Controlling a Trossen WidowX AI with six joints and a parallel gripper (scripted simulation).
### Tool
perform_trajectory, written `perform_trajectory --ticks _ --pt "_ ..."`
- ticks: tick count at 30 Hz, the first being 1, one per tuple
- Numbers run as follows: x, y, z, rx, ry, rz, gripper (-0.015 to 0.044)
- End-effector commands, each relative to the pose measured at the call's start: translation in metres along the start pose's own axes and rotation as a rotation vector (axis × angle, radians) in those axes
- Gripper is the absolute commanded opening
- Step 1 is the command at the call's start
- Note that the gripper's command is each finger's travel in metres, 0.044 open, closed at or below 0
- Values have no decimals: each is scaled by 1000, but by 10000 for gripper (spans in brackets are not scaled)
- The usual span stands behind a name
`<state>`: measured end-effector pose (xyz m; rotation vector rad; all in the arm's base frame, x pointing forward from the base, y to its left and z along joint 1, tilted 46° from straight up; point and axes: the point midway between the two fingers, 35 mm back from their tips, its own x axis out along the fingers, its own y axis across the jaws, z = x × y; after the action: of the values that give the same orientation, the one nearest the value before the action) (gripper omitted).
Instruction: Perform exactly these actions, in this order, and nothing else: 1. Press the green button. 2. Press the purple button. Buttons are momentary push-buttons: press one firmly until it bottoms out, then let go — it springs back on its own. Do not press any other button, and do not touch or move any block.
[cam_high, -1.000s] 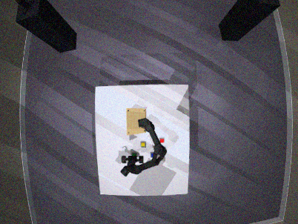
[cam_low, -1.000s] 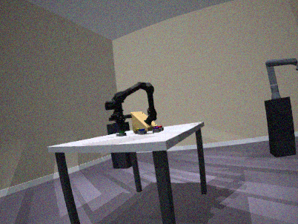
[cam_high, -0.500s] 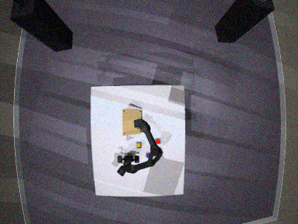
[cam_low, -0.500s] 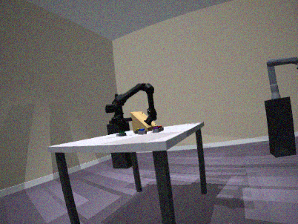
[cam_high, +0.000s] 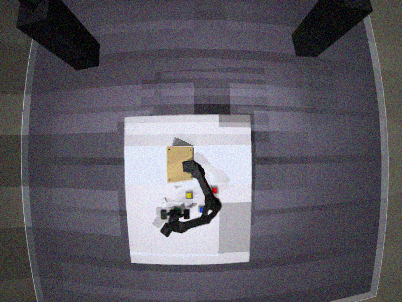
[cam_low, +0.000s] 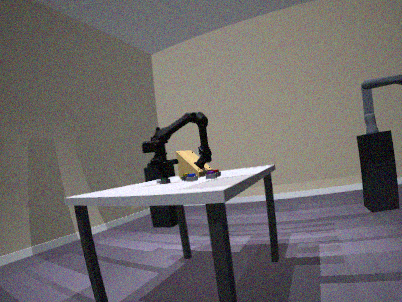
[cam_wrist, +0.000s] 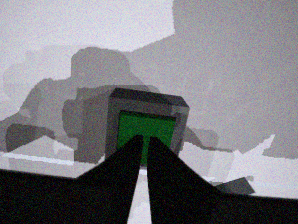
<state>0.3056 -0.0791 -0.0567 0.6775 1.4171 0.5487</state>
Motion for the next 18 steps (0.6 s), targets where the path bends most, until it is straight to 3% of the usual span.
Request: perform_trajectory --ticks 1,6,12,18 --pt "1 1 0 4 -3 5 20" --pt "-31 0 0 4 -2 3 20" --pt "-37 0 1 4 -3 3 20" --pt "-96 0 0 5 -2 1 20"
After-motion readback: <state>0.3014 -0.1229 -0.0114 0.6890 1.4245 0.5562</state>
